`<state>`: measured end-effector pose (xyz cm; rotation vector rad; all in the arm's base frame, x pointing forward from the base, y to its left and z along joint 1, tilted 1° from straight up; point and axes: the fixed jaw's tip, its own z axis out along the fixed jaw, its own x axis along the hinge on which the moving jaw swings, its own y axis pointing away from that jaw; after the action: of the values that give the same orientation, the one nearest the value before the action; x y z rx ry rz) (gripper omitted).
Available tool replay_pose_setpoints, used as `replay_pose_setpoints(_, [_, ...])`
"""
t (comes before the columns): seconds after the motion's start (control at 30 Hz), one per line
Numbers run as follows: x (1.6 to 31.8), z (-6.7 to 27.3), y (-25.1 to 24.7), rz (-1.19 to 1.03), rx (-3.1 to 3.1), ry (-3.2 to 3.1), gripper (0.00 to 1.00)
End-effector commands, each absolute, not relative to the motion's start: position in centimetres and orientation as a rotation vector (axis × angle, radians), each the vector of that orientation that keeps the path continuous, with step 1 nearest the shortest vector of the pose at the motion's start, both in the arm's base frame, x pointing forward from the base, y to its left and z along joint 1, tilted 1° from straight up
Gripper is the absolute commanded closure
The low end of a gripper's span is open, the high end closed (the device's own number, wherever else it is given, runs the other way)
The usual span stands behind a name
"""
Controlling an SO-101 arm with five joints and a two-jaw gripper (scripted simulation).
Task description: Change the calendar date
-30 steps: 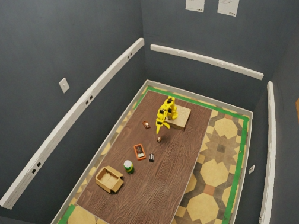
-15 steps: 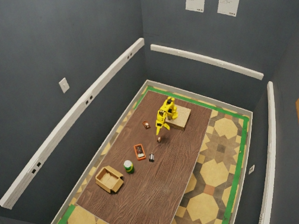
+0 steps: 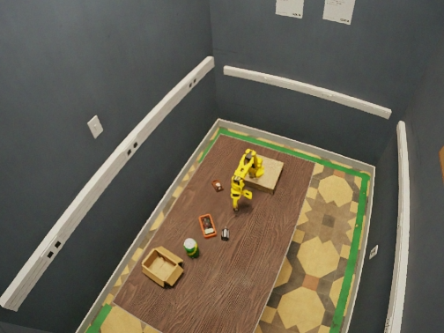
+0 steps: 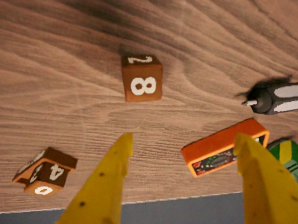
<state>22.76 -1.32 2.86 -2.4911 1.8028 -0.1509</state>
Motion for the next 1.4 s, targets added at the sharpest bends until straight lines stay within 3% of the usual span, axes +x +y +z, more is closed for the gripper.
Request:
replay_pose_setpoints(0.0, [21.8, 0.9, -1.4, -0.026, -2.542, 1.828, 0.65])
replay_pose_setpoints(1.37, [21.0, -0.8, -1.4, 0.044, -2.565, 1.845, 0.65])
